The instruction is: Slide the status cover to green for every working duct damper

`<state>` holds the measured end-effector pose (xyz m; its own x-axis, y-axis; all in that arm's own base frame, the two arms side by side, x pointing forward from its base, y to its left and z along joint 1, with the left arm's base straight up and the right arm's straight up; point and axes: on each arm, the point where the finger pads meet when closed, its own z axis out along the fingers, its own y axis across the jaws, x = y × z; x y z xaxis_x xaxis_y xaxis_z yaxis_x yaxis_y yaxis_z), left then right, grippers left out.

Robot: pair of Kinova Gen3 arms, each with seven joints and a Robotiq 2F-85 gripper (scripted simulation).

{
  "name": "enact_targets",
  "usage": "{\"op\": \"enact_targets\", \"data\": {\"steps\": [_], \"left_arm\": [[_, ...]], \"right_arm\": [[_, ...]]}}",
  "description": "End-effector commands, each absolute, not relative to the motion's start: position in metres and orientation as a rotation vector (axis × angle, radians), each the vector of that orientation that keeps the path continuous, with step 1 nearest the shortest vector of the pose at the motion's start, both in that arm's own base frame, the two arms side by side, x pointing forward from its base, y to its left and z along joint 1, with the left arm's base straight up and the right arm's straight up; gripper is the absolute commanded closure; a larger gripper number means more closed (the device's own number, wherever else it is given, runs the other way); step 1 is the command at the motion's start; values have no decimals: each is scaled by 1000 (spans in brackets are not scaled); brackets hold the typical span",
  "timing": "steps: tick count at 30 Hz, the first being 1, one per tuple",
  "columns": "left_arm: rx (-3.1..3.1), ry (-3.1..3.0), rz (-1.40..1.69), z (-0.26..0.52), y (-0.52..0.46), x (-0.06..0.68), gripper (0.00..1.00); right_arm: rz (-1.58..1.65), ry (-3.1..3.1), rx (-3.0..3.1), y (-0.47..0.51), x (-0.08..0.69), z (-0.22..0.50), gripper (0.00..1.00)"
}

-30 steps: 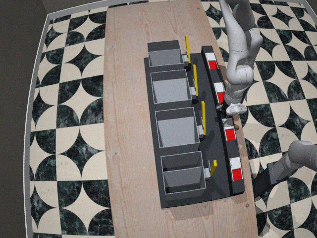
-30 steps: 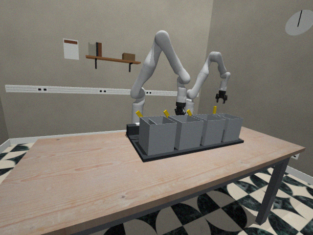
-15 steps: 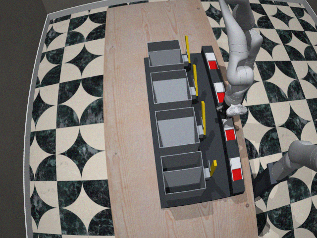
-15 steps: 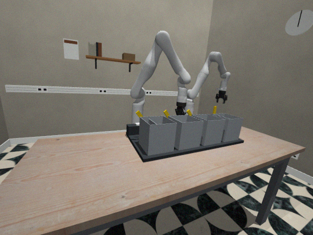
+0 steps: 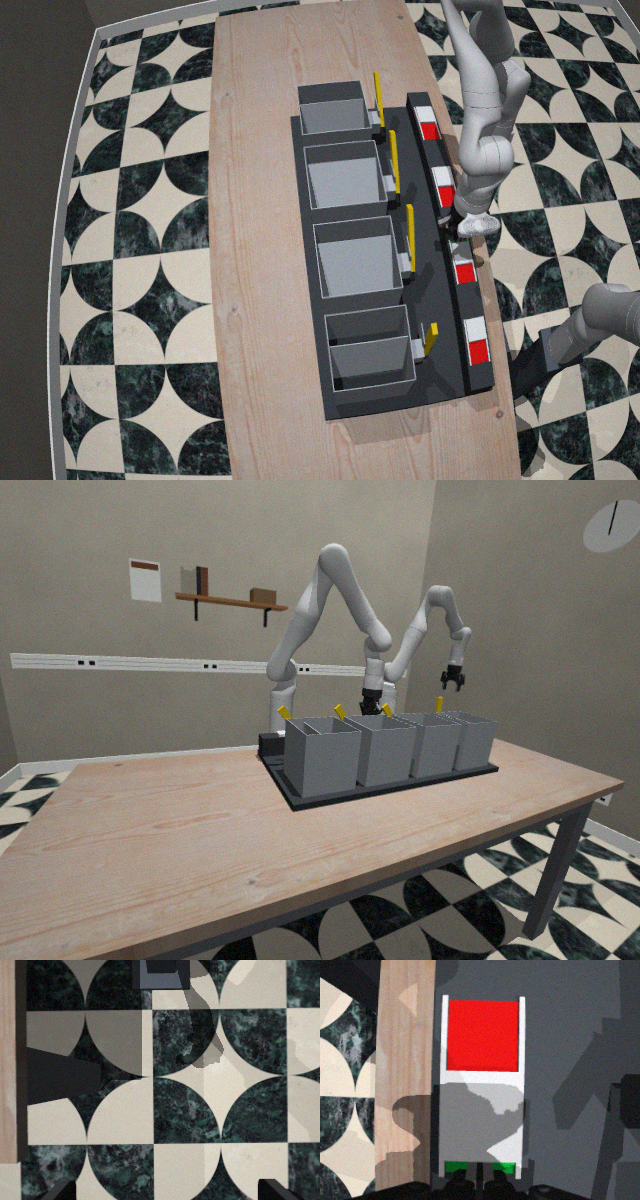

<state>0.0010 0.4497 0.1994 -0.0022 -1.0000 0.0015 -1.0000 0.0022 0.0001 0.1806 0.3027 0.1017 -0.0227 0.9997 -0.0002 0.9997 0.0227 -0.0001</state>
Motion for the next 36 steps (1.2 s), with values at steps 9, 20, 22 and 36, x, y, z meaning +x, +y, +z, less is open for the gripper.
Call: {"op": "enact_targets", "data": {"steps": [9,20,22,36], "left_arm": [[2219,-2224,0,200,450,1,2],[2219,-2224,0,200,450,1,2],[2219,-2224,0,200,450,1,2],[2219,-2224,0,200,450,1,2]], "right_arm": [[2,2247,2196,309,181,102,903],[2,2247,2196,315,180,102,903],[2,2247,2196,317,180,102,903],[2,2247,2196,324,180,102,903]]}}
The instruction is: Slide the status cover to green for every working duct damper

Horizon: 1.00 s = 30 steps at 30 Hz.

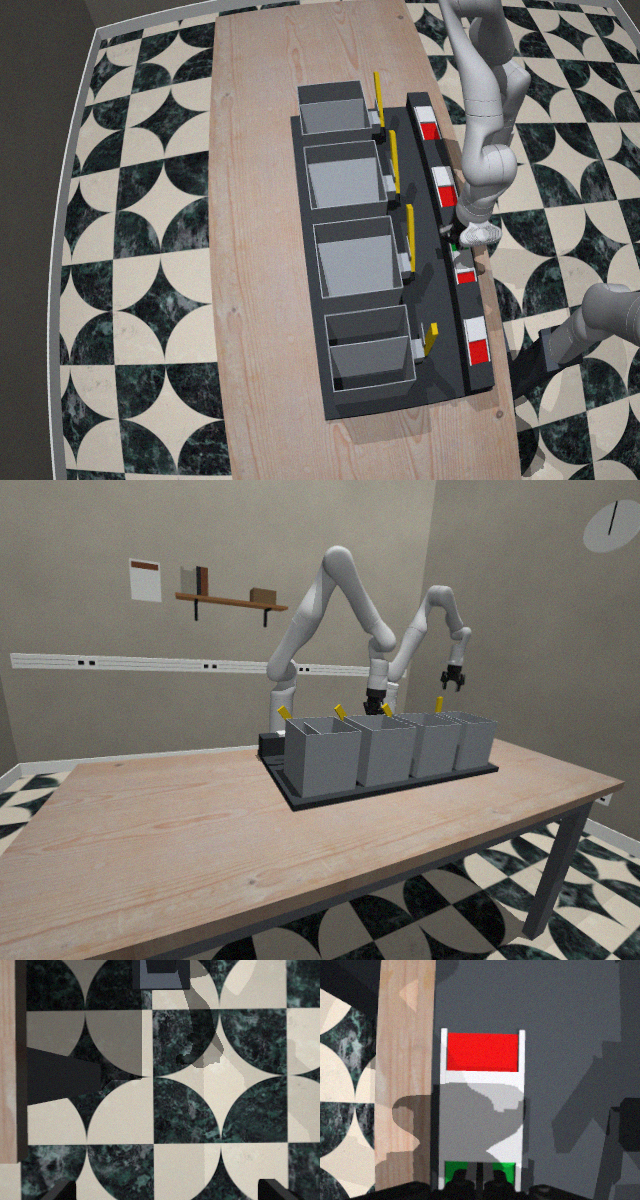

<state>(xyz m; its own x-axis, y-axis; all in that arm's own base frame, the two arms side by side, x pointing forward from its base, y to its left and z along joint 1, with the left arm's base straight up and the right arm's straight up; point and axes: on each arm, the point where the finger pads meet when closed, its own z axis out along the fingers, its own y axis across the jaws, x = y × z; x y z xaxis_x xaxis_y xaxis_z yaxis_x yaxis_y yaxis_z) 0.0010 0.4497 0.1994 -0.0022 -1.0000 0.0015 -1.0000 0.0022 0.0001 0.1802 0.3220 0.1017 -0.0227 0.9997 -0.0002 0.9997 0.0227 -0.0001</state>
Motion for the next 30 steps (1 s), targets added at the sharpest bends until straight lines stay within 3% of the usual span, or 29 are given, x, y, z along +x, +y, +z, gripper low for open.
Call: {"op": "enact_targets", "data": {"steps": [1,30], "left_arm": [[2219,-2224,0,200,450,1,2],[2219,-2224,0,200,450,1,2]], "right_arm": [[2,2247,2196,325,180,102,903],[2,2247,2196,337,180,102,903]]}}
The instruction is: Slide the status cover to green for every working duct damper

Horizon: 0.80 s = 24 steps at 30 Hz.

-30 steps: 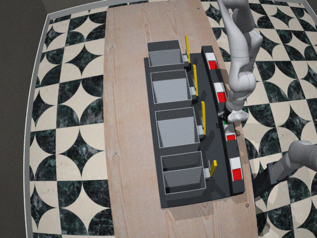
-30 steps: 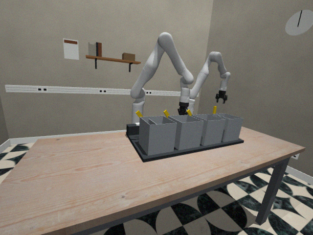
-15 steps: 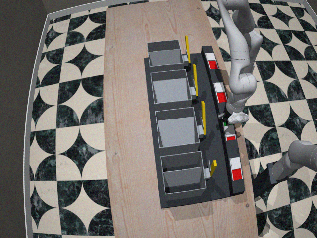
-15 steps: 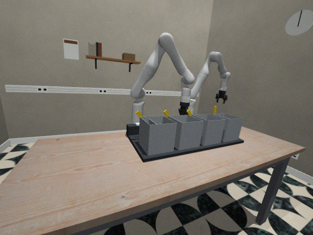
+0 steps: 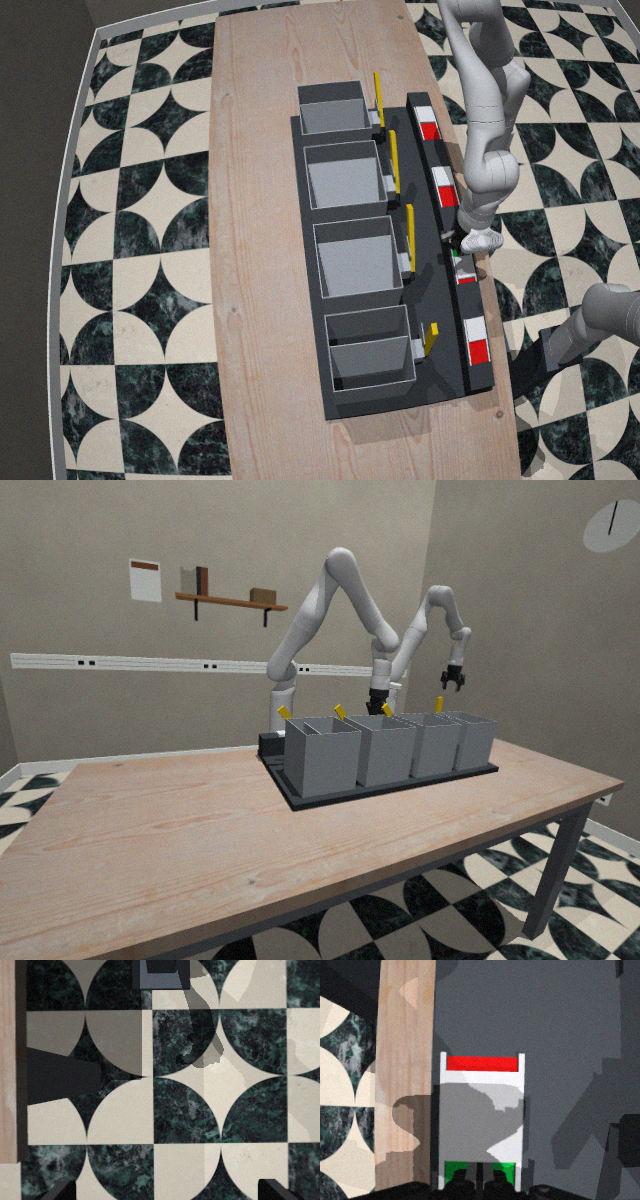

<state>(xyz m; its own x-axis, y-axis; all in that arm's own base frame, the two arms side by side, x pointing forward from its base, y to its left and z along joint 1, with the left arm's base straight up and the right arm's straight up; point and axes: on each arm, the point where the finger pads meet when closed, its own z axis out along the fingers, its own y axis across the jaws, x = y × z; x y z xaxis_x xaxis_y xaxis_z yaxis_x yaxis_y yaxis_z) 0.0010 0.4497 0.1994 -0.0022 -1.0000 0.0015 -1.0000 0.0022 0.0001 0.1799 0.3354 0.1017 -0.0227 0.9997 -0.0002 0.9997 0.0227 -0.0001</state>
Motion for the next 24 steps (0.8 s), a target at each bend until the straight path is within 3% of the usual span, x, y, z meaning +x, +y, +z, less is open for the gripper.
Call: {"op": "enact_targets", "data": {"steps": [1,24], "left_arm": [[2219,-2224,0,200,450,1,2],[2219,-2224,0,200,450,1,2]], "right_arm": [[2,2247,2196,337,180,102,903],[2,2247,2196,342,180,102,903]]}}
